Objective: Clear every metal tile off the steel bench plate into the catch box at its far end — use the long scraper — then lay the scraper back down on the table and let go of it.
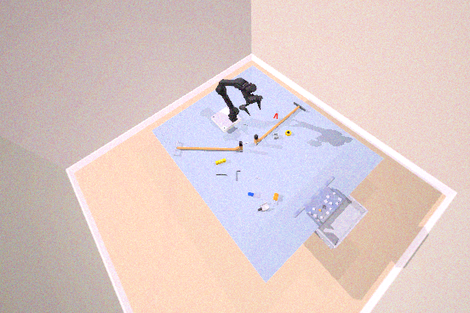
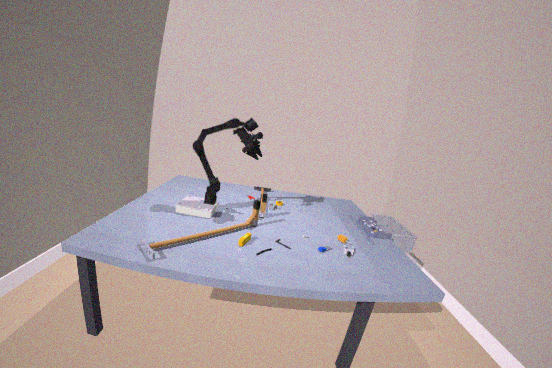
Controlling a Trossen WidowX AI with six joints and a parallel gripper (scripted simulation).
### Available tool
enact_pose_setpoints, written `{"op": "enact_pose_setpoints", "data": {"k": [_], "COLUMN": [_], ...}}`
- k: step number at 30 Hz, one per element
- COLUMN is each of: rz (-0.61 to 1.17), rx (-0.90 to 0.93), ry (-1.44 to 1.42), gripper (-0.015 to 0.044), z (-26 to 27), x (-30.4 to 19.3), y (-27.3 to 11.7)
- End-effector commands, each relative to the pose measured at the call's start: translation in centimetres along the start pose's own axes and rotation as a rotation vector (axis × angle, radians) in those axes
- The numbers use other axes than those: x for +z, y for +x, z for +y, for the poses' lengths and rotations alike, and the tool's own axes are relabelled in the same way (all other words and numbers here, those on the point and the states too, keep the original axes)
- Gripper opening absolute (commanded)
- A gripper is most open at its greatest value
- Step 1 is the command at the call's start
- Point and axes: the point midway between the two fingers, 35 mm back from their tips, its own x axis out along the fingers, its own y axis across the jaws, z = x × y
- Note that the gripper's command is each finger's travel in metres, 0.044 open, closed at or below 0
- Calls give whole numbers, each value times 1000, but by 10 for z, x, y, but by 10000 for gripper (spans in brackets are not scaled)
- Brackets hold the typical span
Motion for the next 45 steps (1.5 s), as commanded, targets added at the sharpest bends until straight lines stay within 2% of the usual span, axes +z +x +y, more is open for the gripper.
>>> {"op": "enact_pose_setpoints", "data": {"k": [1, 45], "rz": [15, 69], "rx": [-52, -533], "ry": [50, 604], "gripper": [440, 440], "z": [-12, -146], "x": [0, -17], "y": [6, 16]}}
